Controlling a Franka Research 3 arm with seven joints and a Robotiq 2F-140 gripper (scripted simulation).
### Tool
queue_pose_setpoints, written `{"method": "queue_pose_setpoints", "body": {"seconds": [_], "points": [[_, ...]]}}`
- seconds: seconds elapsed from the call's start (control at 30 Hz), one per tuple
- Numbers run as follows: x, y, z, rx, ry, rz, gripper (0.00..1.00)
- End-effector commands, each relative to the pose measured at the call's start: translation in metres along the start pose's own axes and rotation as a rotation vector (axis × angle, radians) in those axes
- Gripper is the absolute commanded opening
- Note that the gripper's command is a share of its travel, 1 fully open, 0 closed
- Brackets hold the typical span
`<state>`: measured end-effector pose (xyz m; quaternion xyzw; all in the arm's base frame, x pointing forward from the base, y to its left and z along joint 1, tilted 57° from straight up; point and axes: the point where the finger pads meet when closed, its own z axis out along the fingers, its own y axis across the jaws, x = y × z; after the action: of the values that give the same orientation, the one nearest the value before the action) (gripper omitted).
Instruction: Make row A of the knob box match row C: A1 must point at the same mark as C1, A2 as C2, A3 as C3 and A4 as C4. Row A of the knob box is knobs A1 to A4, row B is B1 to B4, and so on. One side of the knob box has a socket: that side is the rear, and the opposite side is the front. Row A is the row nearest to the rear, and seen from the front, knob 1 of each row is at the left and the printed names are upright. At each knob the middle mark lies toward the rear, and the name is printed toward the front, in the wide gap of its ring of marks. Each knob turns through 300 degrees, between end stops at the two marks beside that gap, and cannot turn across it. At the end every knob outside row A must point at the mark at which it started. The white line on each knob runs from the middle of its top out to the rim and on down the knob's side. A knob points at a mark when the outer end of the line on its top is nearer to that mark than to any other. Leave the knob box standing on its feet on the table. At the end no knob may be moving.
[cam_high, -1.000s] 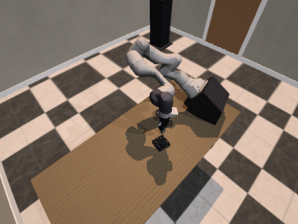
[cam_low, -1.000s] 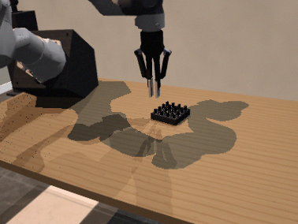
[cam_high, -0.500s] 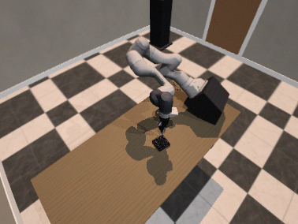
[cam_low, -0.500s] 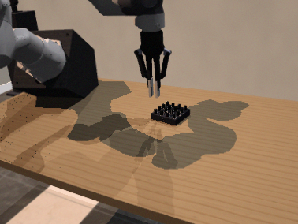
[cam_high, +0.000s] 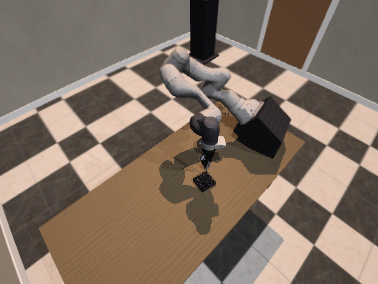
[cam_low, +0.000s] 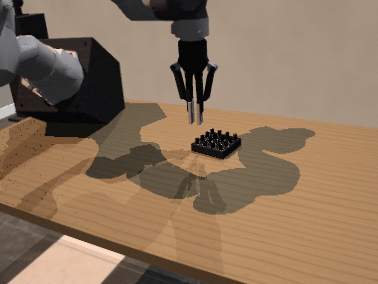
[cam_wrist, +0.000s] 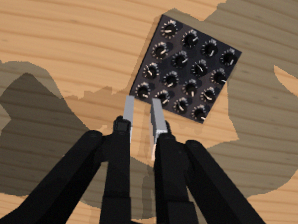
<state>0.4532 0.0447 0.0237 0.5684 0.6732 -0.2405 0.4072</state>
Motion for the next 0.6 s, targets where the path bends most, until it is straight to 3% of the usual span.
{"method": "queue_pose_setpoints", "body": {"seconds": [0.0,0.57], "points": [[0.0,0.001,0.005,0.0,-0.001,0.001,0.12],[-0.001,0.002,0.026,0.0,-0.001,0.001,0.12]]}}
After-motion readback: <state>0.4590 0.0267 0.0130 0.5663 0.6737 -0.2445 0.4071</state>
